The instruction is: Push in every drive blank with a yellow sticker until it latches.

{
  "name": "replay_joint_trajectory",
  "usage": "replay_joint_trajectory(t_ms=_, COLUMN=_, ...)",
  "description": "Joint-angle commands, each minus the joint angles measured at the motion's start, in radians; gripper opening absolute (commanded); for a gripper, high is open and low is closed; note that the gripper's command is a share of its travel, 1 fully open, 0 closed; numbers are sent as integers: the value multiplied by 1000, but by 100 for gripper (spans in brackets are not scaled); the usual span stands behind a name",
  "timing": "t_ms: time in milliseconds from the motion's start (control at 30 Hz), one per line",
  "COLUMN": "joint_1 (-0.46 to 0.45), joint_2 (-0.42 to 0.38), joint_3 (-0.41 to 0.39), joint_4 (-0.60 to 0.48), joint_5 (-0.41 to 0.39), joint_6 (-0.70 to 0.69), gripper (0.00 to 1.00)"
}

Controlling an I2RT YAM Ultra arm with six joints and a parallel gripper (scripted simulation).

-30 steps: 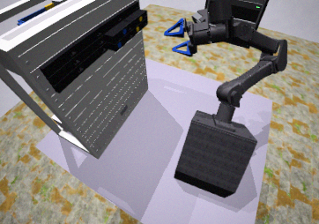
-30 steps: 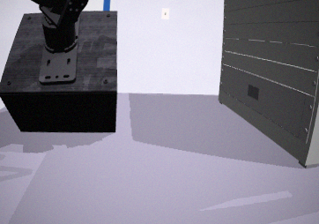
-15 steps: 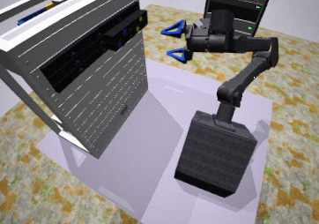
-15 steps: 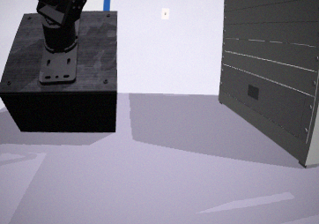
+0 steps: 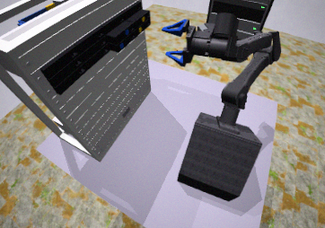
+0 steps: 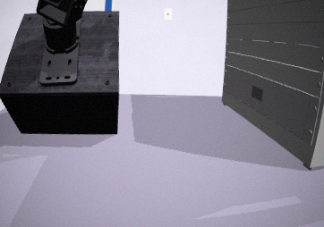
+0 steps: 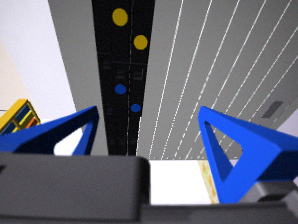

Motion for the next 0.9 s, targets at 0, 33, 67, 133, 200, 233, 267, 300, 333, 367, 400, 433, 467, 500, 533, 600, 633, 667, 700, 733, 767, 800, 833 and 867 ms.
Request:
replay_joint_trajectory(t_ms=0, joint_1=25, joint_2=37, joint_3=-14, joint_4=134, joint_5=17, joint_6=-23, gripper=100)
replay_joint_trajectory(t_ms=33, joint_1=28, joint_2=44, joint_3=-18, joint_4=152, joint_5=19, joint_6=-25, gripper=100)
replay_joint_trajectory(t_ms=67, joint_1=28, joint_2=44, joint_3=-18, joint_4=152, joint_5=19, joint_6=-25, gripper=100)
replay_joint_trajectory(t_ms=133, joint_1=31, joint_2=54, joint_3=-4, joint_4=184, joint_5=24, joint_6=-32, gripper=100)
replay_joint_trajectory(t_ms=200, joint_1=34, joint_2=66, joint_3=-29, joint_4=210, joint_5=27, joint_6=-34, gripper=100)
replay_joint_trajectory(t_ms=233, joint_1=36, joint_2=72, joint_3=-32, joint_4=223, joint_5=29, joint_6=-36, gripper=100)
replay_joint_trajectory(t_ms=267, joint_1=37, joint_2=77, joint_3=-35, joint_4=236, joint_5=30, joint_6=-38, gripper=100)
replay_joint_trajectory(t_ms=300, joint_1=39, joint_2=81, joint_3=-37, joint_4=248, joint_5=30, joint_6=-39, gripper=100)
replay_joint_trajectory(t_ms=333, joint_1=41, joint_2=86, joint_3=-27, joint_4=260, joint_5=31, joint_6=-40, gripper=100)
replay_joint_trajectory(t_ms=367, joint_1=42, joint_2=90, joint_3=-21, joint_4=269, joint_5=31, joint_6=-41, gripper=100)
replay_joint_trajectory(t_ms=400, joint_1=43, joint_2=93, joint_3=-29, joint_4=277, joint_5=31, joint_6=-42, gripper=100)
replay_joint_trajectory(t_ms=433, joint_1=44, joint_2=96, joint_3=-39, joint_4=285, joint_5=33, joint_6=-43, gripper=100)
replay_joint_trajectory(t_ms=467, joint_1=45, joint_2=99, joint_3=-45, joint_4=291, joint_5=34, joint_6=-44, gripper=100)
replay_joint_trajectory(t_ms=500, joint_1=46, joint_2=102, joint_3=-39, joint_4=299, joint_5=35, joint_6=-45, gripper=100)
replay_joint_trajectory(t_ms=533, joint_1=47, joint_2=104, joint_3=-28, joint_4=305, joint_5=35, joint_6=-46, gripper=100)
replay_joint_trajectory(t_ms=600, joint_1=47, joint_2=108, joint_3=-33, joint_4=313, joint_5=34, joint_6=-47, gripper=100)
replay_joint_trajectory(t_ms=633, joint_1=47, joint_2=108, joint_3=-33, joint_4=313, joint_5=34, joint_6=-47, gripper=100)
replay_joint_trajectory(t_ms=667, joint_1=47, joint_2=108, joint_3=-33, joint_4=313, joint_5=34, joint_6=-47, gripper=100)
replay_joint_trajectory(t_ms=700, joint_1=48, joint_2=103, joint_3=-37, joint_4=319, joint_5=33, joint_6=-49, gripper=100)
replay_joint_trajectory(t_ms=733, joint_1=48, joint_2=107, joint_3=-40, joint_4=321, joint_5=34, joint_6=-49, gripper=100)
replay_joint_trajectory(t_ms=767, joint_1=48, joint_2=111, joint_3=-42, joint_4=323, joint_5=34, joint_6=-49, gripper=100)
replay_joint_trajectory(t_ms=800, joint_1=48, joint_2=112, joint_3=-44, joint_4=324, joint_5=34, joint_6=-50, gripper=100)
replay_joint_trajectory(t_ms=833, joint_1=48, joint_2=112, joint_3=-45, joint_4=325, joint_5=33, joint_6=-50, gripper=100)
replay_joint_trajectory(t_ms=867, joint_1=48, joint_2=112, joint_3=-46, joint_4=326, joint_5=33, joint_6=-50, gripper=100)
